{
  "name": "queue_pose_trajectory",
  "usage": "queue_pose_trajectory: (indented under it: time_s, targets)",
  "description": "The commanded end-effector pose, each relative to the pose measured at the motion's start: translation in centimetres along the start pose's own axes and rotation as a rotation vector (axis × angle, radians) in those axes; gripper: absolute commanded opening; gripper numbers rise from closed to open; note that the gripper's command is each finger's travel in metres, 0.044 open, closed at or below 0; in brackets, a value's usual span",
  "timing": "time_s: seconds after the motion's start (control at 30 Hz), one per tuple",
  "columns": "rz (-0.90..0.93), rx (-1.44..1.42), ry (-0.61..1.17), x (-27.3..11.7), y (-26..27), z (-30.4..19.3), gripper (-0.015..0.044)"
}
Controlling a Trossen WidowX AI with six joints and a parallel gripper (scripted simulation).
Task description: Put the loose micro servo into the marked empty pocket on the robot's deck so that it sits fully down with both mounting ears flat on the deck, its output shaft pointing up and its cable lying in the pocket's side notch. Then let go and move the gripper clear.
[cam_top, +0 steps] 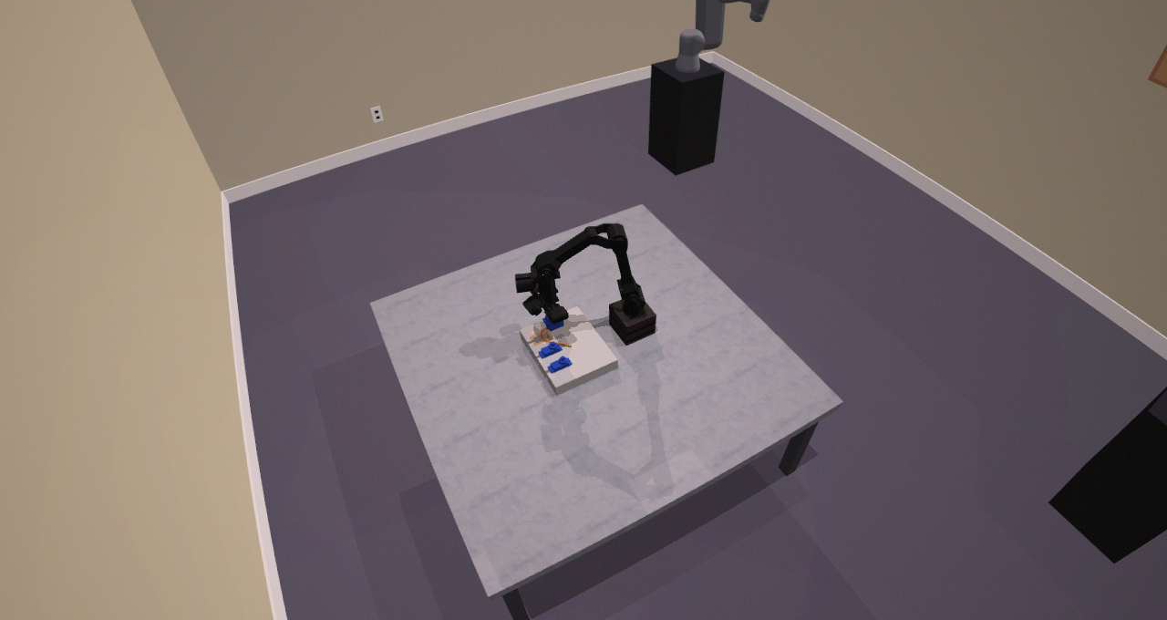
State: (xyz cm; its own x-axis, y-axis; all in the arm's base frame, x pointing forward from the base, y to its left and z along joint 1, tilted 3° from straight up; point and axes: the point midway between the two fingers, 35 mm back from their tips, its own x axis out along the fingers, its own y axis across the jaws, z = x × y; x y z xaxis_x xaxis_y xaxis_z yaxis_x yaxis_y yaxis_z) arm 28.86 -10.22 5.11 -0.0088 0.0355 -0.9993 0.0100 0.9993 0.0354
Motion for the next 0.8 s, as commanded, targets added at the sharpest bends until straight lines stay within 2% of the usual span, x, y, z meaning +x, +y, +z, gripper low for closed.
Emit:
queue_pose_trajectory:
  time_s: [0.0,0.37,0.77]
  targets:
    - [0.000,0.004,-0.002,-0.1,0.1,2.0,0.0000]
    - [0.000,0.003,-0.005,-0.1,0.1,5.7,0.0000]
    - [0.000,0.003,-0.005,0.9,0.1,5.9,0.0000]
